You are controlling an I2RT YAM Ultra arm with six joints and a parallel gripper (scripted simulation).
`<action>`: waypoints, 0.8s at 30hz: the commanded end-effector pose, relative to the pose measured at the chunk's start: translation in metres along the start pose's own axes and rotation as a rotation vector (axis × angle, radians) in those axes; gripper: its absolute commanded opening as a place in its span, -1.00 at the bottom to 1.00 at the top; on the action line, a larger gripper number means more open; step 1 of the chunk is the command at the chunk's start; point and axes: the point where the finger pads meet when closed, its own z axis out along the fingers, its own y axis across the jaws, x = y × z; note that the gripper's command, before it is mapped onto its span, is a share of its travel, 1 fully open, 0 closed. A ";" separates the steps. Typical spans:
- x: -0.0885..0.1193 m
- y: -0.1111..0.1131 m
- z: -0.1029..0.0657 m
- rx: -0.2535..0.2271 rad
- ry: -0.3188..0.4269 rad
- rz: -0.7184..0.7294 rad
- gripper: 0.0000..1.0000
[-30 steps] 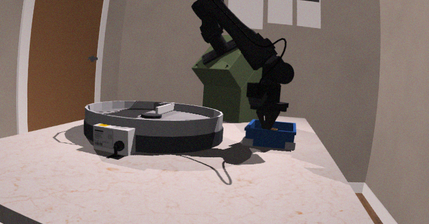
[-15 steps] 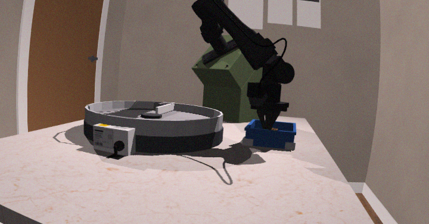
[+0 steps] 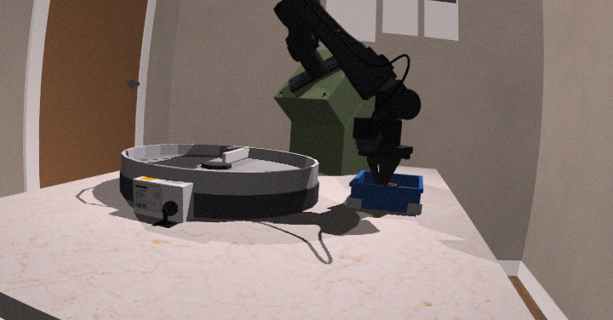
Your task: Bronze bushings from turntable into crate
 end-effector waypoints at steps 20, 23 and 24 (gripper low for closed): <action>-0.011 0.020 -0.019 -0.043 -0.035 0.007 -1.00; -0.011 0.020 -0.019 -0.043 -0.035 0.007 -1.00; -0.011 0.020 -0.019 -0.043 -0.035 0.007 -1.00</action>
